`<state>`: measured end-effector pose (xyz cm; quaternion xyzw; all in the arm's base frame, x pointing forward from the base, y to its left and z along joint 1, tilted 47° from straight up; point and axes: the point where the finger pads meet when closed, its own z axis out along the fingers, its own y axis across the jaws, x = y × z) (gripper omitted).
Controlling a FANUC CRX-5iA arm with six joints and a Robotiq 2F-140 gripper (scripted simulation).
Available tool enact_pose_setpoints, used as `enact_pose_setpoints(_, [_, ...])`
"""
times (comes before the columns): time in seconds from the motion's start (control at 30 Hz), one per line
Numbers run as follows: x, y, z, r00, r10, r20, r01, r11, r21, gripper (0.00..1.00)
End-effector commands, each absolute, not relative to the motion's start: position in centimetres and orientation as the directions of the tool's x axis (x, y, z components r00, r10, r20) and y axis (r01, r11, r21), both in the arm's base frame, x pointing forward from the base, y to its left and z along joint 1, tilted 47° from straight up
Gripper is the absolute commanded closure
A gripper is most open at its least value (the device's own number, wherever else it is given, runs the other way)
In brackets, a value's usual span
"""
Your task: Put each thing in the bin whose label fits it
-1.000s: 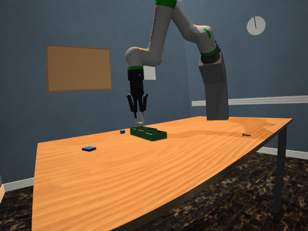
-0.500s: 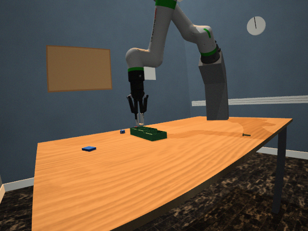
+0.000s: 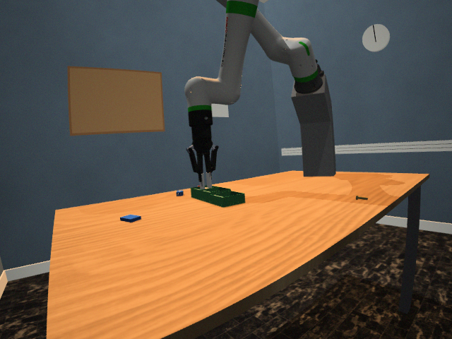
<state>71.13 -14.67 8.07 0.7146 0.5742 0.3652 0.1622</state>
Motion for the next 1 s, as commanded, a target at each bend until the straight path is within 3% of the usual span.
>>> enact_pose_setpoints(0.0, [71.65, -14.56, 7.59, 0.074, 0.939, 0.335, 0.701, -0.288, 0.652, 0.79])
enact_pose_setpoints(0.53, [71.95, -14.37, 7.31, 0.074, 0.939, 0.335, 0.701, -0.288, 0.652, 0.79])
enact_pose_setpoints(0.57, [71.95, -14.37, 7.31, 0.074, 0.939, 0.335, 0.701, -0.288, 0.652, 0.73])
enact_pose_setpoints(0.97, [71.95, -14.37, 7.31, 0.074, 0.939, 0.335, 0.701, -0.288, 0.652, 0.73])
